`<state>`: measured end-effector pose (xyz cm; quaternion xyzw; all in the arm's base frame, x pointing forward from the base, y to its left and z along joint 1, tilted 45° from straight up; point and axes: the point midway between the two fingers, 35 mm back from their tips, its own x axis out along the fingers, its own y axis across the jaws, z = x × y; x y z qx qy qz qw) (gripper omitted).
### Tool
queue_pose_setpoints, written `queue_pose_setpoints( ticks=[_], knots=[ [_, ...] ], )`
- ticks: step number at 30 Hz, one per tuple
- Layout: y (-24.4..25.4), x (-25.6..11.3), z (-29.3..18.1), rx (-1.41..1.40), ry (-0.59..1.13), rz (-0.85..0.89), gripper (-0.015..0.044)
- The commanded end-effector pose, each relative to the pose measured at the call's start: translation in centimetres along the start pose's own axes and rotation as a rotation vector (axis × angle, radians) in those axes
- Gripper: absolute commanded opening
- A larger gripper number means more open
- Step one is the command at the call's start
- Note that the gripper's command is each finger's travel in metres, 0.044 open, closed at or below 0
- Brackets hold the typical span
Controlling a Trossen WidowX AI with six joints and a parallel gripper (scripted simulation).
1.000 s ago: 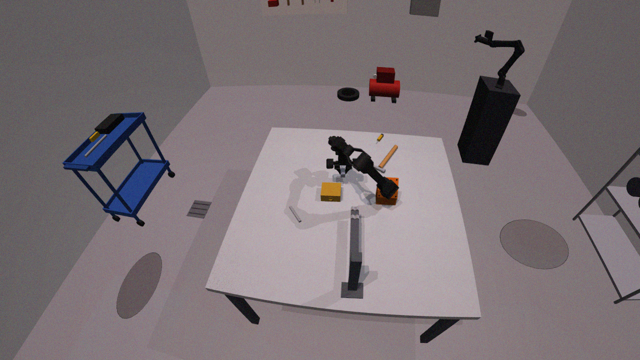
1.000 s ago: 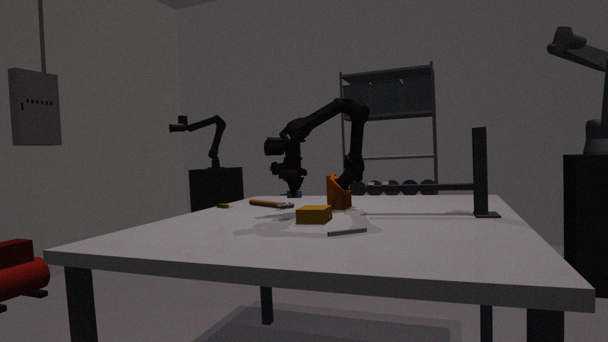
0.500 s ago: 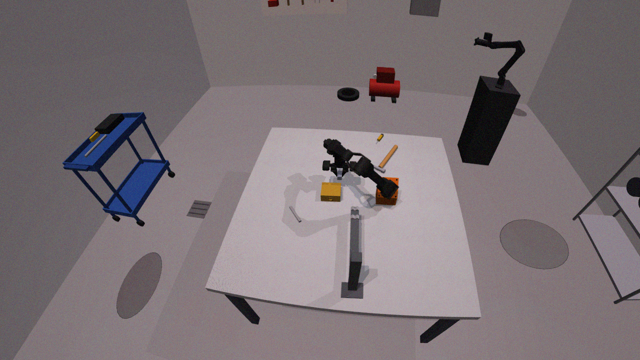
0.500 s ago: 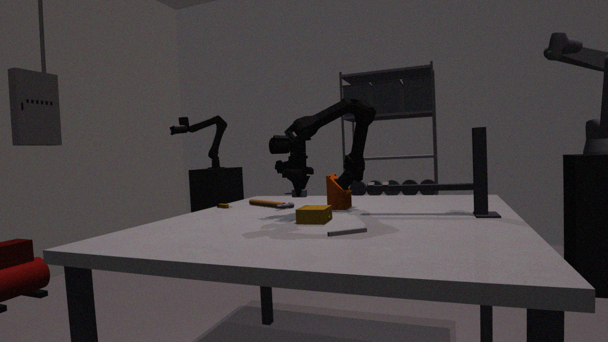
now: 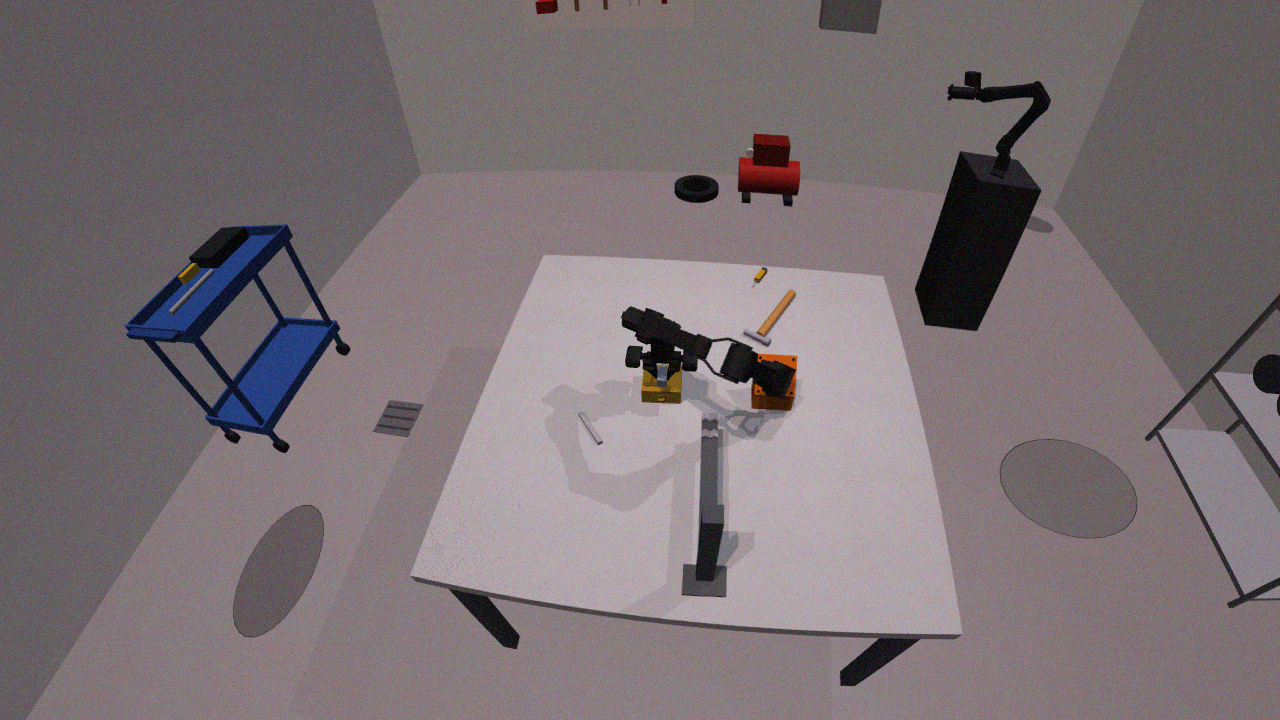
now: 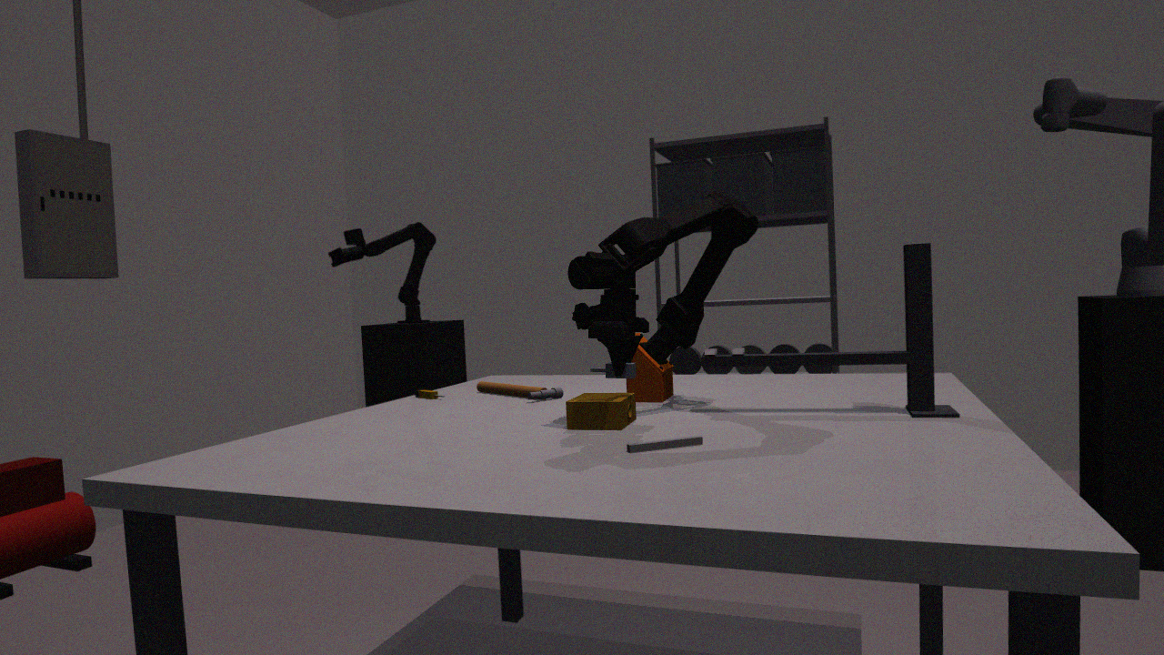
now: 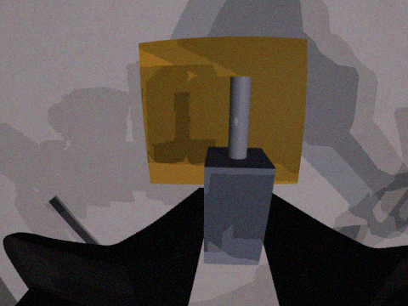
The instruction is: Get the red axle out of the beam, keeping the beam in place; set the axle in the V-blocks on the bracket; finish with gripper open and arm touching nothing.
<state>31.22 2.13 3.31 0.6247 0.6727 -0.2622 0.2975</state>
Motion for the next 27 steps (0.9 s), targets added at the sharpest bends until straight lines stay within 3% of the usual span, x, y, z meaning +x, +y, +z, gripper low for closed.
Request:
queue_pose_setpoints(
  ticks=[1,8,27],
  knots=[
    [0.3,0.0,-3.4,0.009,0.011,0.001,0.0],
    [0.1,0.0,-8.5,0.02,0.033,-0.005,0.0],
    [0.3,2.3,-8.7,0.021,0.032,-0.005,0.0]
  ],
)
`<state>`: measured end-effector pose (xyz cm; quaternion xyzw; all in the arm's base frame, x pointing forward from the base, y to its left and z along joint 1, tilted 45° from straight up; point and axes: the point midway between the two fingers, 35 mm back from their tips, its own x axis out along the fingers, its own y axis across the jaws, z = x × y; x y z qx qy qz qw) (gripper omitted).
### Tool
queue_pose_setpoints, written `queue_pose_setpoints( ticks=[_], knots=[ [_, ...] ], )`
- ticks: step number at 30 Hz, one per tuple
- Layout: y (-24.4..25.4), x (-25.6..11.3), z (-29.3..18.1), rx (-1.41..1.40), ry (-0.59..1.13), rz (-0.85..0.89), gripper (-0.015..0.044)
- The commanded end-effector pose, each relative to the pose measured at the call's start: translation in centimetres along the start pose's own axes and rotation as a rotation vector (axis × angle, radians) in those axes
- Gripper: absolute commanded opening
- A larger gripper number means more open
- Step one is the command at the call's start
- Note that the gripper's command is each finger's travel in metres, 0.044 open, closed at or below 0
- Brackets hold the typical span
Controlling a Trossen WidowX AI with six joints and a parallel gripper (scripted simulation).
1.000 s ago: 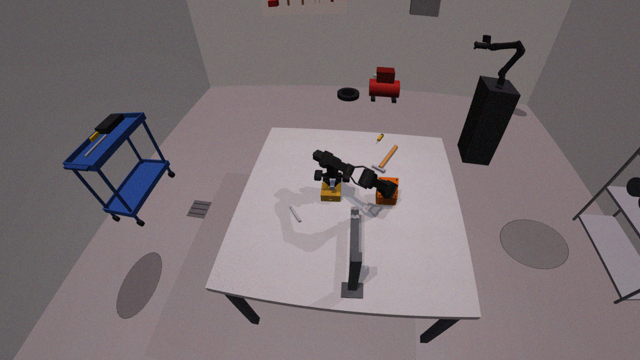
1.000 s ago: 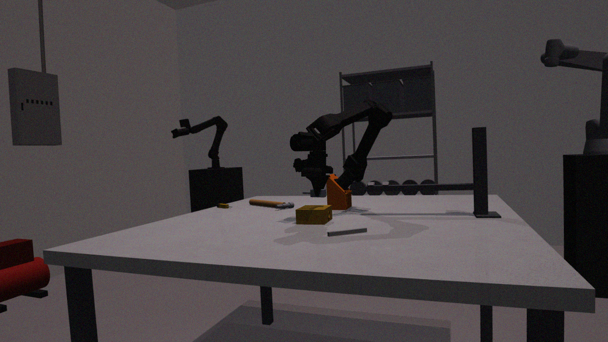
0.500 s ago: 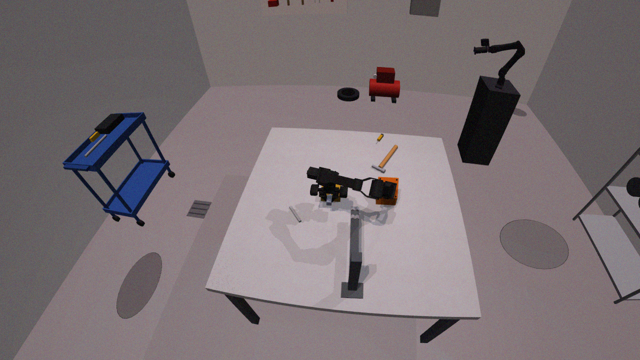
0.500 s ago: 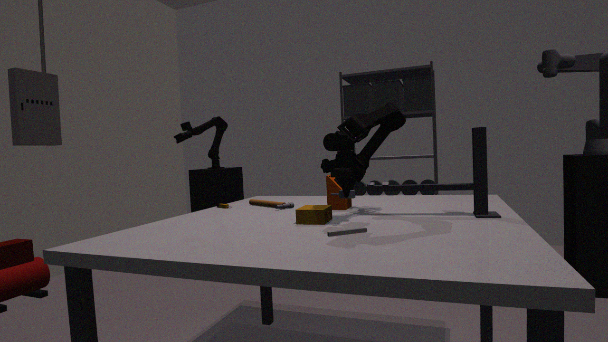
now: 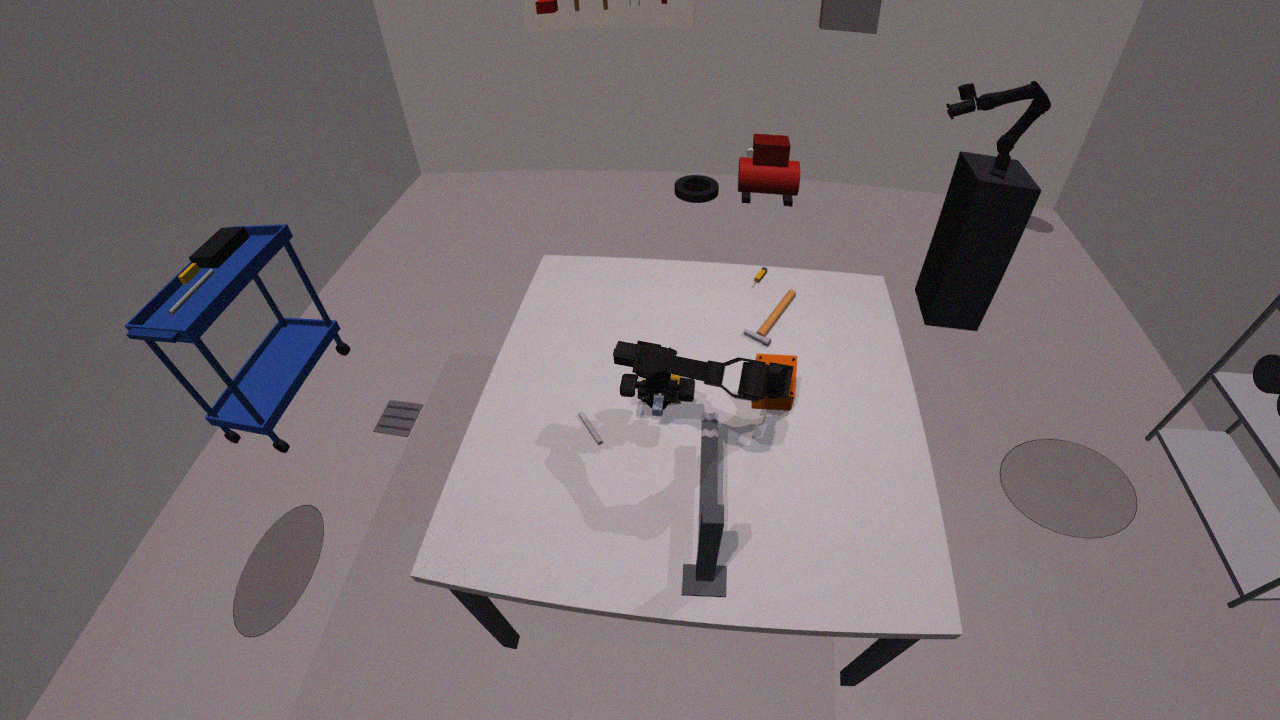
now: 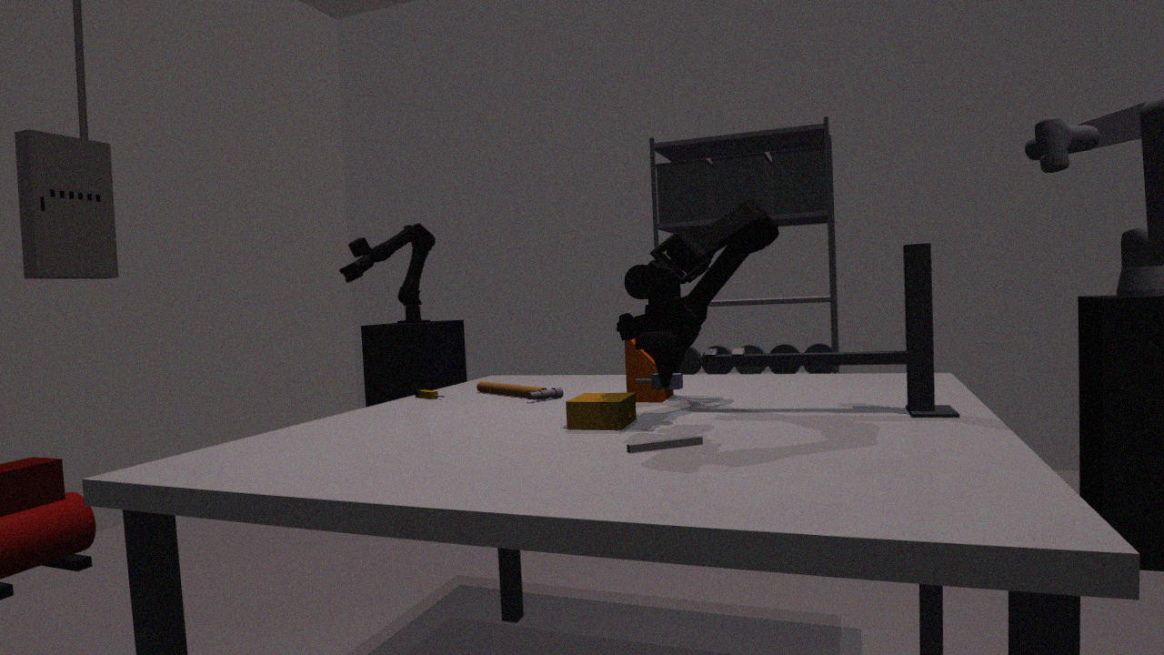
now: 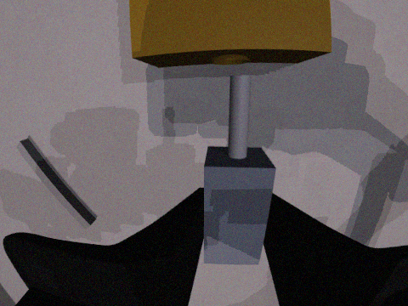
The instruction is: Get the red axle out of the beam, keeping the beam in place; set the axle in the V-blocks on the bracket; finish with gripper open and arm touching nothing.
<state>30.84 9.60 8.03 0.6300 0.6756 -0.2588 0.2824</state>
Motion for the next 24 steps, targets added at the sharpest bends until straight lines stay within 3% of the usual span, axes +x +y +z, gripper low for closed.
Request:
queue_pose_setpoints(
  ticks=[1,24],
  knots=[
    [-0.1,0.8,0.0,0.005,0.003,-0.002,0.0],
    [-0.2,4.5,-0.1,0.005,0.006,-0.002,0.0]
  ],
)
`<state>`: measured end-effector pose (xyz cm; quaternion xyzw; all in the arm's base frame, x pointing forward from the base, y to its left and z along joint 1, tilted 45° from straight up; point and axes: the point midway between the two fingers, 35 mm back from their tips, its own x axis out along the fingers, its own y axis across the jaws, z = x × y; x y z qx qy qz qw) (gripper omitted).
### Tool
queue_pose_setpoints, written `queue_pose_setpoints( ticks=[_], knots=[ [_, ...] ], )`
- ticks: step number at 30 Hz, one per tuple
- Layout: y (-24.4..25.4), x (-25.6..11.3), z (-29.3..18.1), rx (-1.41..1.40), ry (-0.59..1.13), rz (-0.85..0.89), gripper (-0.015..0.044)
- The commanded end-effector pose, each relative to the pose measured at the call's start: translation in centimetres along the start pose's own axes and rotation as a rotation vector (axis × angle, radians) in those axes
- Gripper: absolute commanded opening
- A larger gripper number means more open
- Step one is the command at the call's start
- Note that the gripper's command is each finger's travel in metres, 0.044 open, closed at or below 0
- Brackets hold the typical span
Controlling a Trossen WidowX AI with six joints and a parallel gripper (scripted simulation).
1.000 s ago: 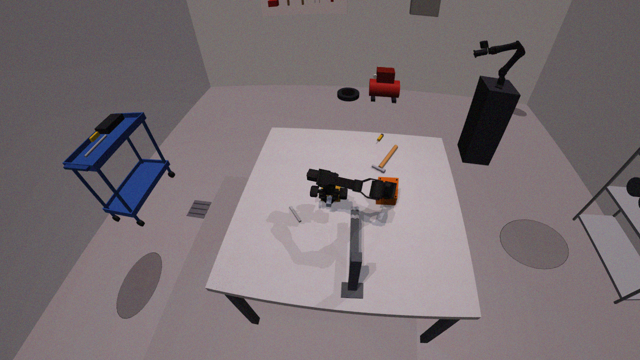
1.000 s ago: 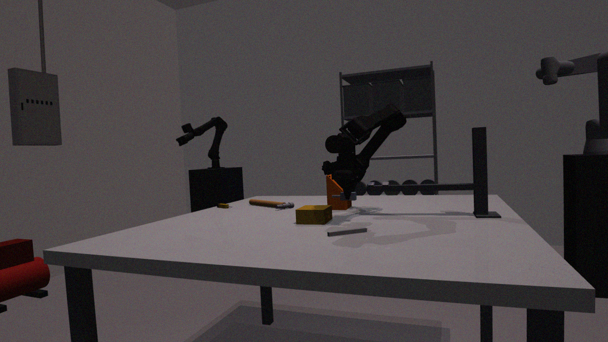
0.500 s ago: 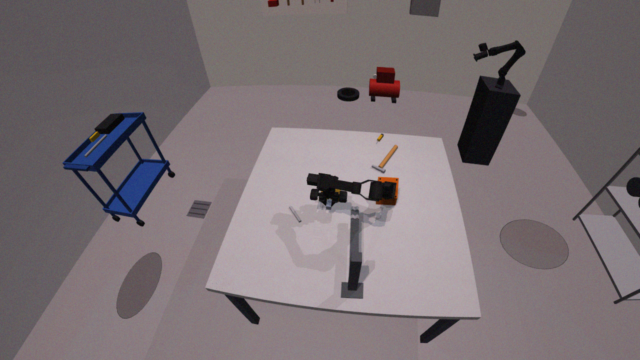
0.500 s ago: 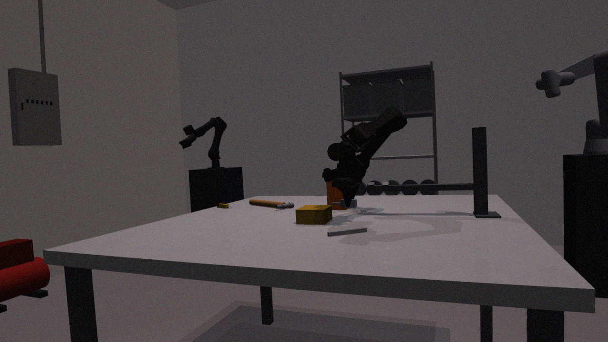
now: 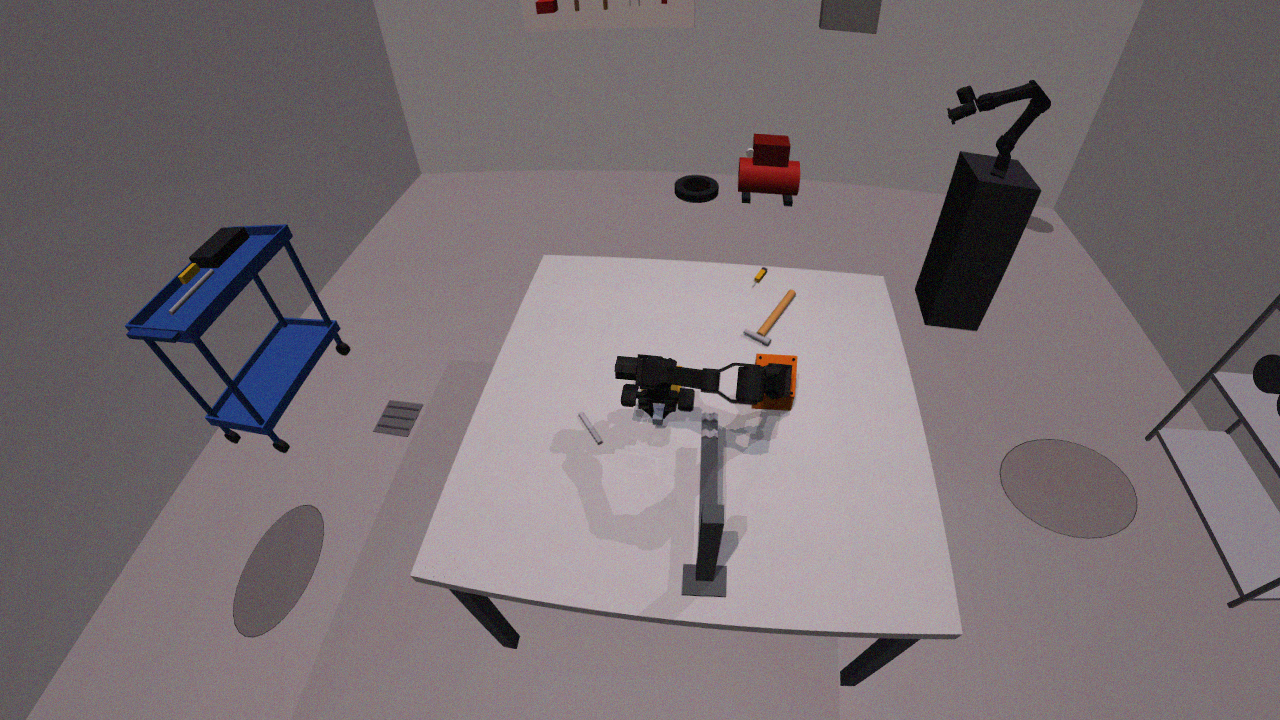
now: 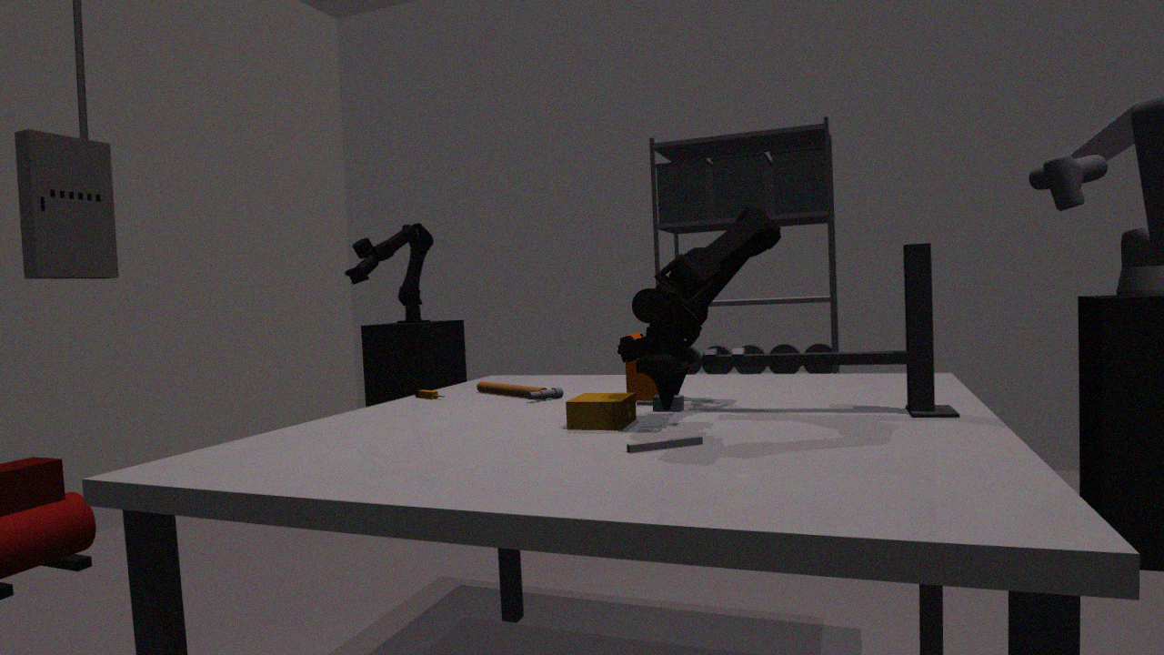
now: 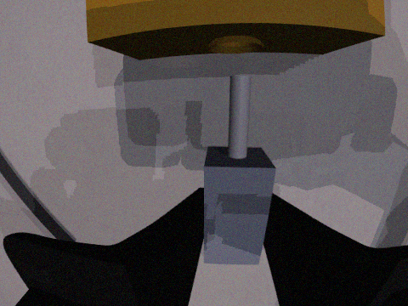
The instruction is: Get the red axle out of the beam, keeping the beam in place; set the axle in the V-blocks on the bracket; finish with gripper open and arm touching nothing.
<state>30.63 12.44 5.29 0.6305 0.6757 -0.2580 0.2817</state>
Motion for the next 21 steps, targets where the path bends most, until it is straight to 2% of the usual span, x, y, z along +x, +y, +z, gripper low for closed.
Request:
queue_pose_setpoints(
  ticks=[1,21],
  knots=[
    [-0.2,0.8,0.0,0.005,0.004,-0.003,0.0],
    [-0.1,1.5,1.6,0.005,0.004,-0.003,0.0]
  ],
)
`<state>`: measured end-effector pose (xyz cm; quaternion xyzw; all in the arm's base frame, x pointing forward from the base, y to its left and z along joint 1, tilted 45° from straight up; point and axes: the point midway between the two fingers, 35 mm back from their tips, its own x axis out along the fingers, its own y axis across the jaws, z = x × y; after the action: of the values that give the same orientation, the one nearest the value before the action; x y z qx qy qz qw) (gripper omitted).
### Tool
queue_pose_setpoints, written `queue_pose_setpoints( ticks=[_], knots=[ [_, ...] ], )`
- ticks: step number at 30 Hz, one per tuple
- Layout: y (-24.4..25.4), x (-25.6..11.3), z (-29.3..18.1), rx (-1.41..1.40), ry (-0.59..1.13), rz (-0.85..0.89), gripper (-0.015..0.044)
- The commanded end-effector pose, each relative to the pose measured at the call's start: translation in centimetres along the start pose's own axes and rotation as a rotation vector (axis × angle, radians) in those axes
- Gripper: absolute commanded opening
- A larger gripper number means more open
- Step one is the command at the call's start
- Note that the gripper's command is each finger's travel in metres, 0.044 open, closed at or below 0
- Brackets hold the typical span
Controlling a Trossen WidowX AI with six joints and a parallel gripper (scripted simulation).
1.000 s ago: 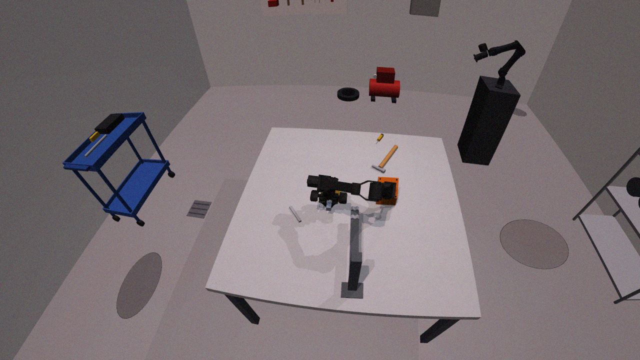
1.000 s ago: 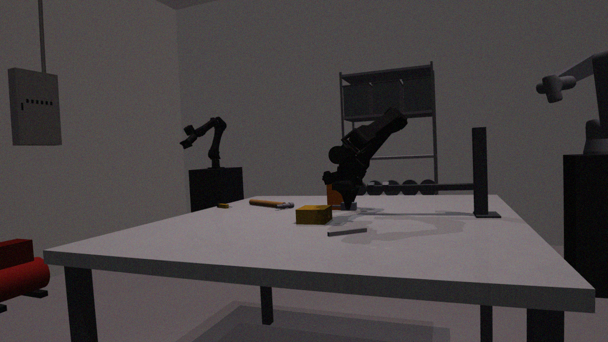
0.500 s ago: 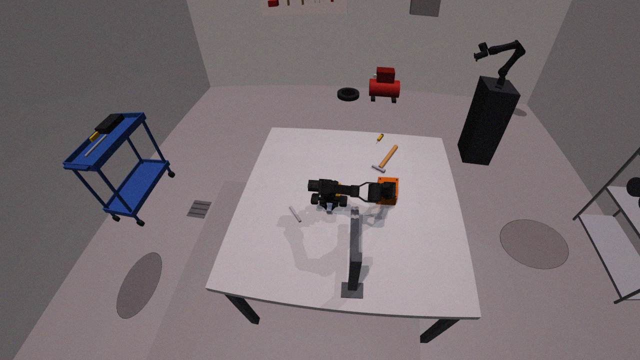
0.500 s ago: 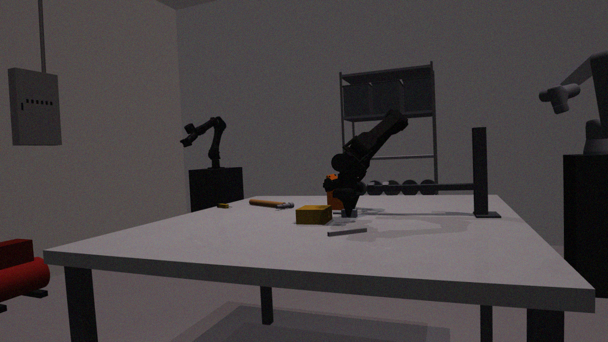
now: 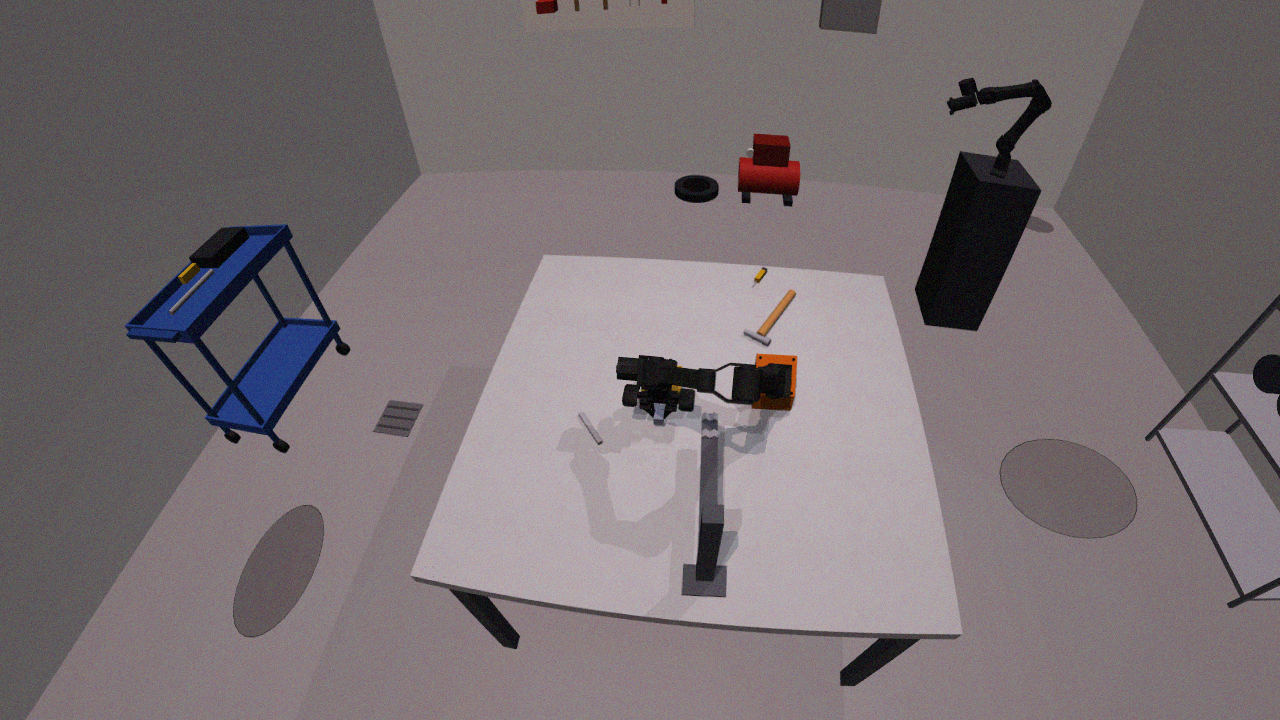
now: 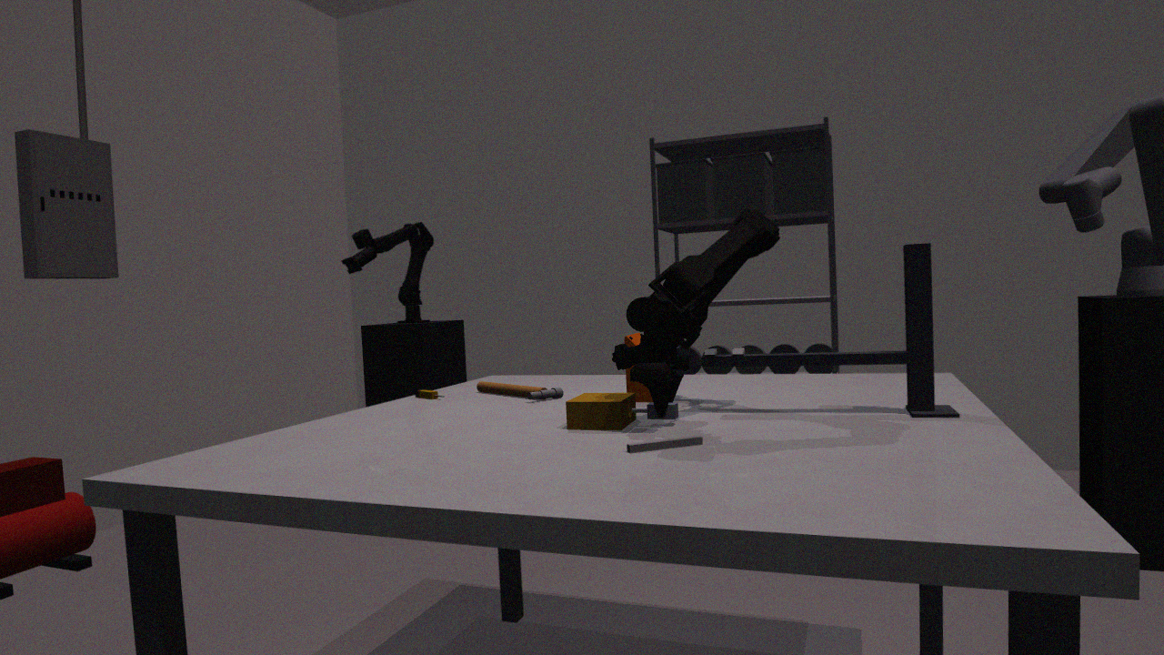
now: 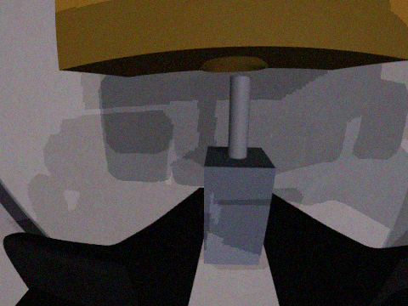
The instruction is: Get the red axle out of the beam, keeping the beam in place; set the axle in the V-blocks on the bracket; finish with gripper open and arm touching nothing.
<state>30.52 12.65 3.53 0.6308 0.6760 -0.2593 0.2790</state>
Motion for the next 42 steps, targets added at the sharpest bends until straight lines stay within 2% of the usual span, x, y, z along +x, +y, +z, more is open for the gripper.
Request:
queue_pose_setpoints(
  ticks=[1,19,33,42],
  knots=[
    [0.1,0.1,0.7,-0.001,0.001,-0.001,0.0],
    [0.1,0.0,3.6,-0.001,0.001,-0.001,0.0],
    [0.1,0.0,3.7,-0.001,0.001,-0.001,0.0],
    [0.1,0.0,-0.5,-0.001,0.001,-0.001,0.0]
  ],
)
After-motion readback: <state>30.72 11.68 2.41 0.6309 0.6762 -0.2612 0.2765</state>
